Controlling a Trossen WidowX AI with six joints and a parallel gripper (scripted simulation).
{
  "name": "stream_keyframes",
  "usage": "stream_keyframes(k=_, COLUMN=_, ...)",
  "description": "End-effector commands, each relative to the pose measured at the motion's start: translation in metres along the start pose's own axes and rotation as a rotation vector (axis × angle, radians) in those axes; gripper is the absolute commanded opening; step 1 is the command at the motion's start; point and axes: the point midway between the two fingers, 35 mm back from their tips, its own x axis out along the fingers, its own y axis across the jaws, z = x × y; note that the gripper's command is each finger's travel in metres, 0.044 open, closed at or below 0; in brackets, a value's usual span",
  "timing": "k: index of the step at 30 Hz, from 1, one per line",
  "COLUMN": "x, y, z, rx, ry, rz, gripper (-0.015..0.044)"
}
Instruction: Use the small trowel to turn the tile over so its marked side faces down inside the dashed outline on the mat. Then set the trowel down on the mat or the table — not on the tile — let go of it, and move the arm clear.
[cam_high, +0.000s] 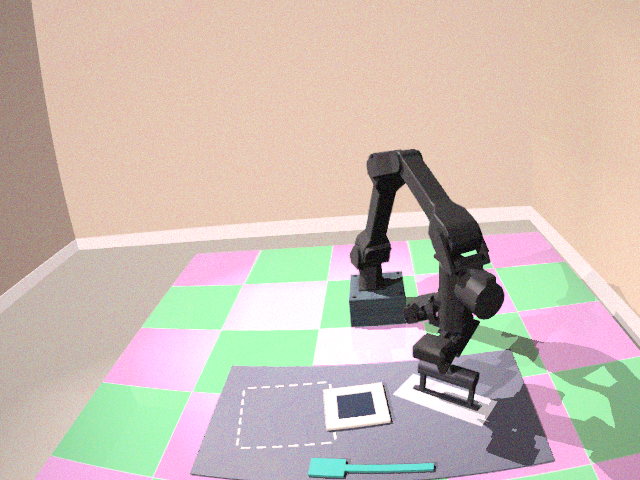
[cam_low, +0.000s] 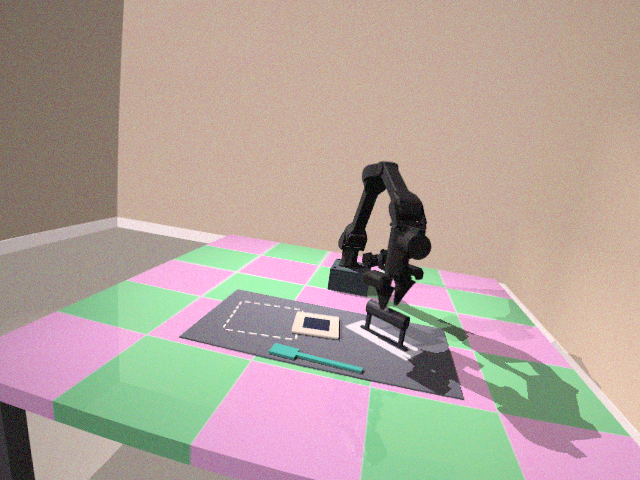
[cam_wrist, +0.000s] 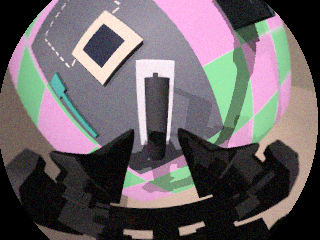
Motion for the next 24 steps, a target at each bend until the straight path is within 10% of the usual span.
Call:
stream_keyframes(k=1, x=0.011, y=-0.001, z=0.001, rx=0.004, ry=-0.007, rz=-0.005, gripper=0.027)
stream_keyframes(k=14, x=0.029, y=-0.002, z=0.002, rx=0.004, ry=-0.007, rz=-0.005, gripper=0.027)
stream_keyframes(k=19, x=0.029, y=-0.002, z=0.002, rx=0.004, ry=-0.007, rz=-0.005, gripper=0.0139)
stream_keyframes(k=24, x=0.029, y=-0.002, z=0.002, rx=0.004, ry=-0.007, rz=-0.005, gripper=0.013)
